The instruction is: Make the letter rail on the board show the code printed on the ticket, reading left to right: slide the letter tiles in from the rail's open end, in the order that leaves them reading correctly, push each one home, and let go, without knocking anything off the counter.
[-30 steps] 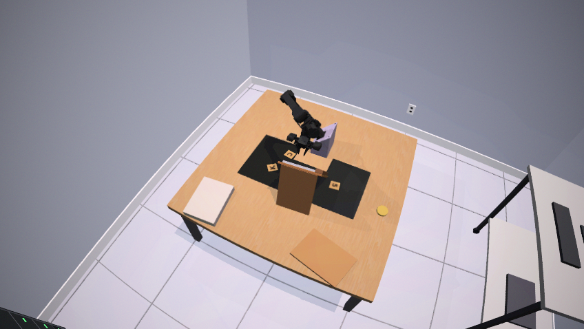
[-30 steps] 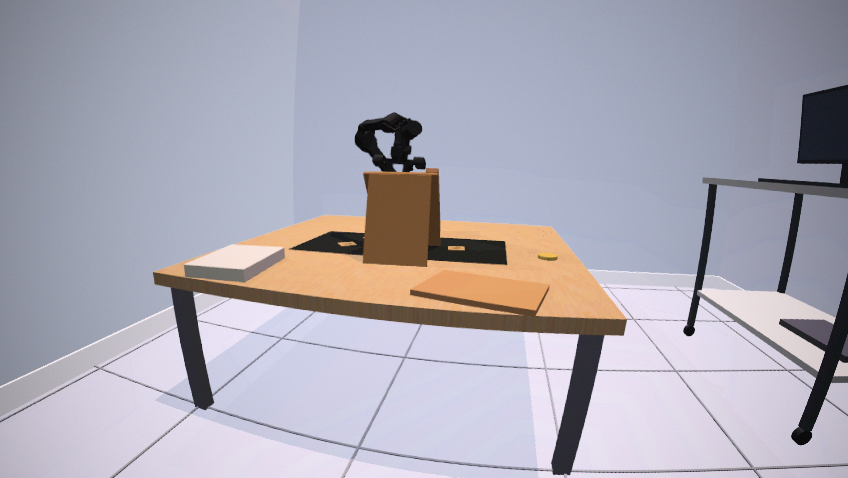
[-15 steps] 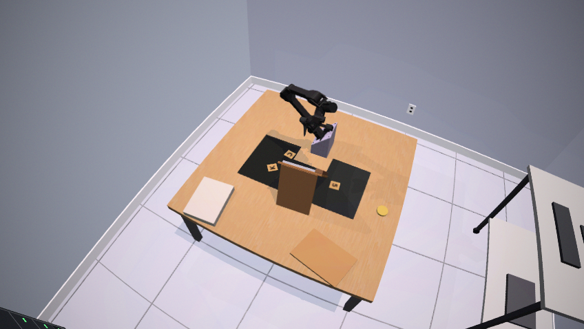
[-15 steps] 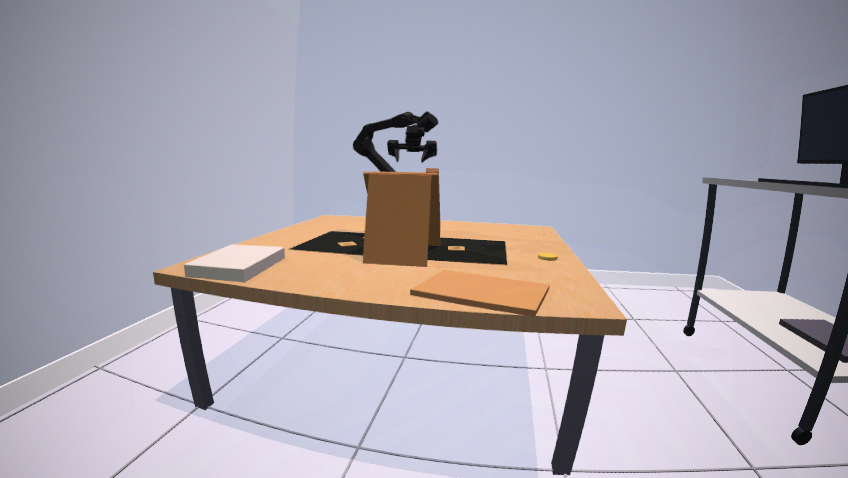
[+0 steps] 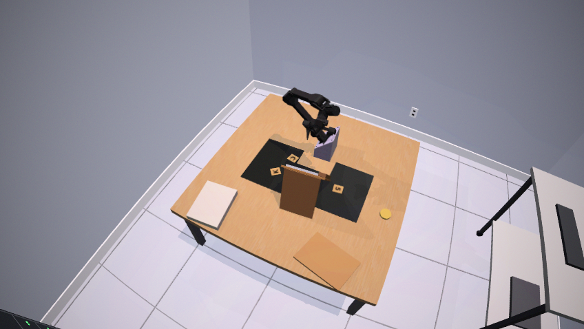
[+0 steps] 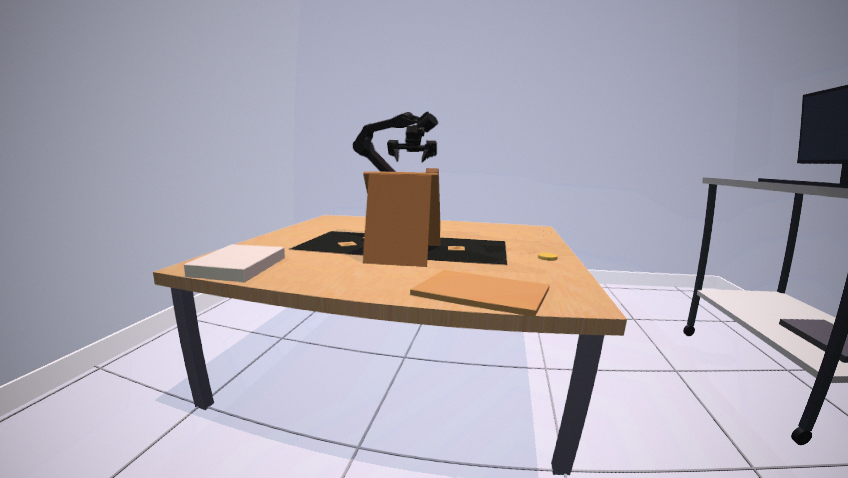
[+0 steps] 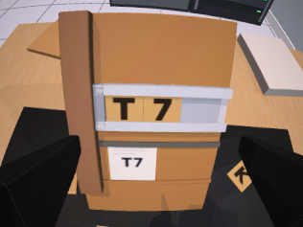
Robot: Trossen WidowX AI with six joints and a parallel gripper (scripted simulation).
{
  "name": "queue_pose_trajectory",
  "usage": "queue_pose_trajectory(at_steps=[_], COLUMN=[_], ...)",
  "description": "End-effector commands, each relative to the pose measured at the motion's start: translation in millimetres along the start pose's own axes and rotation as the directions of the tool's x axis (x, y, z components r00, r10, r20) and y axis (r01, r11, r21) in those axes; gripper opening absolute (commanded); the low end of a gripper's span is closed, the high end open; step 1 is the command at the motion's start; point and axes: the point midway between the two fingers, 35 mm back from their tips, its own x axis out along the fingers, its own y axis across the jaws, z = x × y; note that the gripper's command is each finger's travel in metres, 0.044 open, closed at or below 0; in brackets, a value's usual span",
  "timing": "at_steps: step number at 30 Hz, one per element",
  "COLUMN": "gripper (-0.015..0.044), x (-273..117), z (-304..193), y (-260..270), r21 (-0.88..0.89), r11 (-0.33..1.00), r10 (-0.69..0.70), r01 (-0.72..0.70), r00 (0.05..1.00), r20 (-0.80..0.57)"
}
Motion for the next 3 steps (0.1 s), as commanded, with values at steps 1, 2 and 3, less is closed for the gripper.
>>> queue_pose_trajectory(at_steps=[1,2,3], gripper=[0.044,0.044,0.044], x=[-0.1,-0.1,-0.1], z=[0.6,0.6,0.6], y=[-0.2,-0.2,-0.2], r21=[0.006,0.006,0.006], r11=[1.0,1.0,1.0], r10=[-0.001,-0.001,-0.001], r01=[0.001,0.001,0.001], r00=[1.0,1.0,1.0], r20=[0.004,0.004,0.004])
